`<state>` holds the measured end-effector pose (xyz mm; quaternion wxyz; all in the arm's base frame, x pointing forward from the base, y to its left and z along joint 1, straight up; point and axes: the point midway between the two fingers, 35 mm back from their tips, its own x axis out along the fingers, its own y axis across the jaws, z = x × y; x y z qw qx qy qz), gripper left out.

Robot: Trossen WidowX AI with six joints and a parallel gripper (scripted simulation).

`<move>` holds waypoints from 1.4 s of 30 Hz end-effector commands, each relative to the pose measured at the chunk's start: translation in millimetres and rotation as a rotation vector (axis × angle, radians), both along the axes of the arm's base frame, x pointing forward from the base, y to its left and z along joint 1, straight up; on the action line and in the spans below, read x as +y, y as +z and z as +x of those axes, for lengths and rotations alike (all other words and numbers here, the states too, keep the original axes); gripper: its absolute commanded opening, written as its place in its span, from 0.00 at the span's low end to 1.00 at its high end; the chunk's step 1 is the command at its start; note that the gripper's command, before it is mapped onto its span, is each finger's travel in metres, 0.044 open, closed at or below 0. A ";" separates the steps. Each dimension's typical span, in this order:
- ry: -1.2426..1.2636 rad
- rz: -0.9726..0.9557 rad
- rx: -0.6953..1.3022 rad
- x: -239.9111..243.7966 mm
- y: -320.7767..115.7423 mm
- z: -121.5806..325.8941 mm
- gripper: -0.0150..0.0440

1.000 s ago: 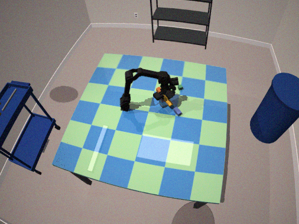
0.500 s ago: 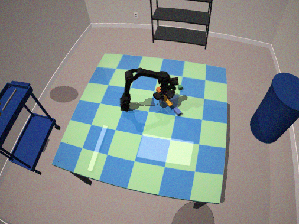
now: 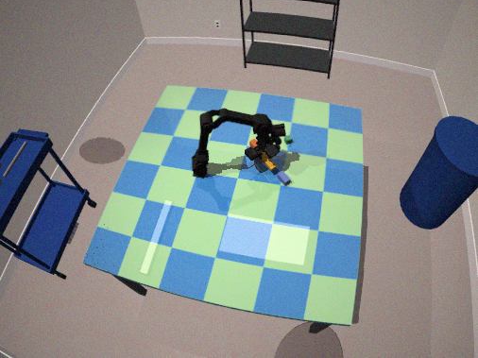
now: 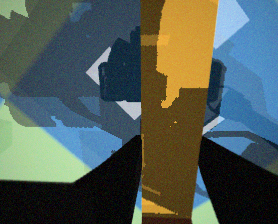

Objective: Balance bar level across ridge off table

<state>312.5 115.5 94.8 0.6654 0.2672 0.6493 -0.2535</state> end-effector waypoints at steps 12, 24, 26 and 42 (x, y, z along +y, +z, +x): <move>0.000 0.000 0.000 0.0 -0.2 -0.1 0.54; 0.000 0.000 0.000 0.0 -0.2 -0.1 0.54; 0.000 0.000 0.000 0.0 -0.2 -0.1 0.54; 0.000 0.000 0.000 0.0 -0.2 -0.1 0.55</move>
